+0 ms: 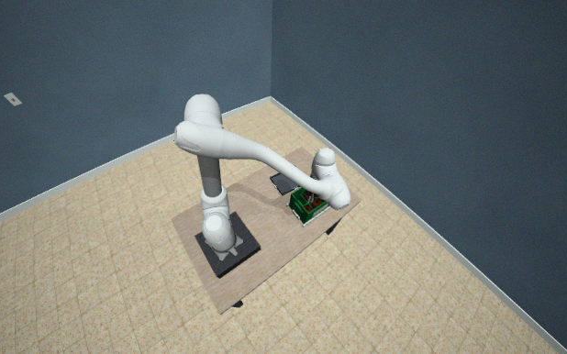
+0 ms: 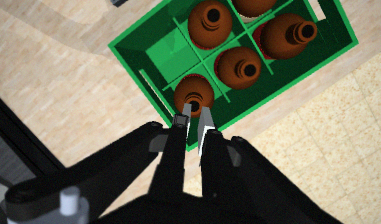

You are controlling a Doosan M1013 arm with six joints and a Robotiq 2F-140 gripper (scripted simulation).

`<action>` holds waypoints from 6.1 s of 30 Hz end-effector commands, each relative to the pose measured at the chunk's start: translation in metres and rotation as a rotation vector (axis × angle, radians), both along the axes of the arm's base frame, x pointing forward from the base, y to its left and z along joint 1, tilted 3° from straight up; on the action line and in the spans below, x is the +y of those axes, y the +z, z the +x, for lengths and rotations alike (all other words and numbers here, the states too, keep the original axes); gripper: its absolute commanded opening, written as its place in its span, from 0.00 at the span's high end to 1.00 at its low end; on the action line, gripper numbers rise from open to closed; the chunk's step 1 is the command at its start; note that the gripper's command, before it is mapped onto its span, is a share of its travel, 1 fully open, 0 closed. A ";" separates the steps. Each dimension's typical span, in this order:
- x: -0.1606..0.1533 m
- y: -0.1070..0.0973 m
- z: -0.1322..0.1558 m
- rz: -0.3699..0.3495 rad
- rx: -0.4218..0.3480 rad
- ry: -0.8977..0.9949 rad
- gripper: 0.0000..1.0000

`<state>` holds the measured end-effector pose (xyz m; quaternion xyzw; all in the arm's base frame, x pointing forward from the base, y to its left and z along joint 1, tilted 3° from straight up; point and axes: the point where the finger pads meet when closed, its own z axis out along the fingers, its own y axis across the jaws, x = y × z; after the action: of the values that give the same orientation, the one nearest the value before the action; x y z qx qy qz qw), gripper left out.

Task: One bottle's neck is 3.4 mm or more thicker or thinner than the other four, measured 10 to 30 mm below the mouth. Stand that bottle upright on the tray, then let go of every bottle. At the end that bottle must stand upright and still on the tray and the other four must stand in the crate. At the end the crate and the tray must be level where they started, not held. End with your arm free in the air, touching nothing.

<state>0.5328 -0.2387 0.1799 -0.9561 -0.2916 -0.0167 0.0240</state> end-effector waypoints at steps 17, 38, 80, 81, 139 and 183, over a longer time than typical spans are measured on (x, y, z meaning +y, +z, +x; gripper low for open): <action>-0.001 -0.002 -0.003 -0.002 0.001 0.006 0.62; -0.001 -0.002 -0.003 -0.002 0.001 0.006 0.62; 0.001 -0.040 -0.002 -0.002 0.001 0.006 0.62; 0.001 -0.041 -0.002 -0.002 0.001 0.006 0.62; 0.001 -0.046 -0.002 -0.002 0.001 0.006 0.62; 0.003 -0.045 -0.004 -0.002 0.001 0.006 0.62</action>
<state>0.5303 -0.2375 0.1358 -0.9562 -0.2913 -0.0158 0.0230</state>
